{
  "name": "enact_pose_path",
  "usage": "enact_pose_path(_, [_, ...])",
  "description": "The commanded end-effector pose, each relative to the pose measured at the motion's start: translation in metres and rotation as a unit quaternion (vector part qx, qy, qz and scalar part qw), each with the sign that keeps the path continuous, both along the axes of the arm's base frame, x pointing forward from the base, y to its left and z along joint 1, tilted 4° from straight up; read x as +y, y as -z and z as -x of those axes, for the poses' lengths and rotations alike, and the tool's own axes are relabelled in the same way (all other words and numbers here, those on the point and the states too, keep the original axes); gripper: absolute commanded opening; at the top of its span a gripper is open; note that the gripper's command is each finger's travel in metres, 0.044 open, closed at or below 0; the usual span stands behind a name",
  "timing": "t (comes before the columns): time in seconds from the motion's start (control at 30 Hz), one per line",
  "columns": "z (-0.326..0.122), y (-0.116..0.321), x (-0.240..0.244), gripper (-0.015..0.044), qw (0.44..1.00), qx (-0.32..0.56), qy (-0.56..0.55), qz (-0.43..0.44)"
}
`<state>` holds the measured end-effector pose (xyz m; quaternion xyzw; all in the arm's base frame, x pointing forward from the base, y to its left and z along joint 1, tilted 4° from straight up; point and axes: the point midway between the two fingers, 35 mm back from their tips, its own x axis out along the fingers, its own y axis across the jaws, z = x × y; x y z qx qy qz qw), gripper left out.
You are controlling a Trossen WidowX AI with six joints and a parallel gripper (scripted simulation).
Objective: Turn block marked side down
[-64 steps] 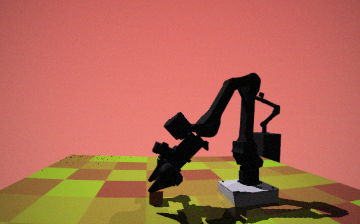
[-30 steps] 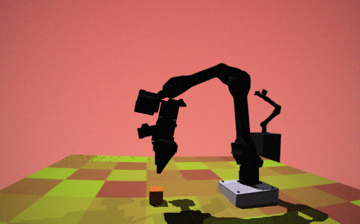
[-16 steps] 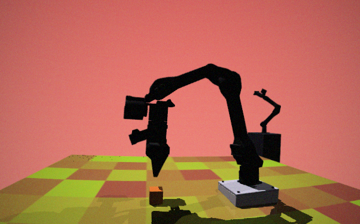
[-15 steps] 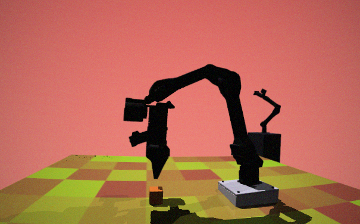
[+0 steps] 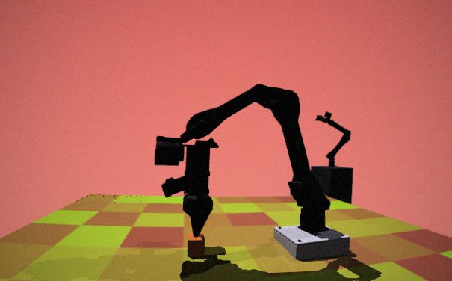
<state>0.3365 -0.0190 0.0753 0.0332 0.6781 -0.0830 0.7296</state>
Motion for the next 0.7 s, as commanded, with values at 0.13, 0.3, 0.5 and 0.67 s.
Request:
enact_pose_path(0.13, [0.001, 0.015, 0.0, 0.044, 1.0, 0.004, -0.002, -0.002])
enact_pose_path(0.3, [0.0, 0.023, -0.001, 0.044, 1.0, 0.004, -0.002, -0.002])
enact_pose_path(0.5, [0.0, 0.033, -0.001, 0.044, 1.0, 0.004, -0.002, -0.002])
enact_pose_path(0.67, [0.0, 0.035, -0.002, 0.0387, 1.0, 0.004, -0.002, -0.002])
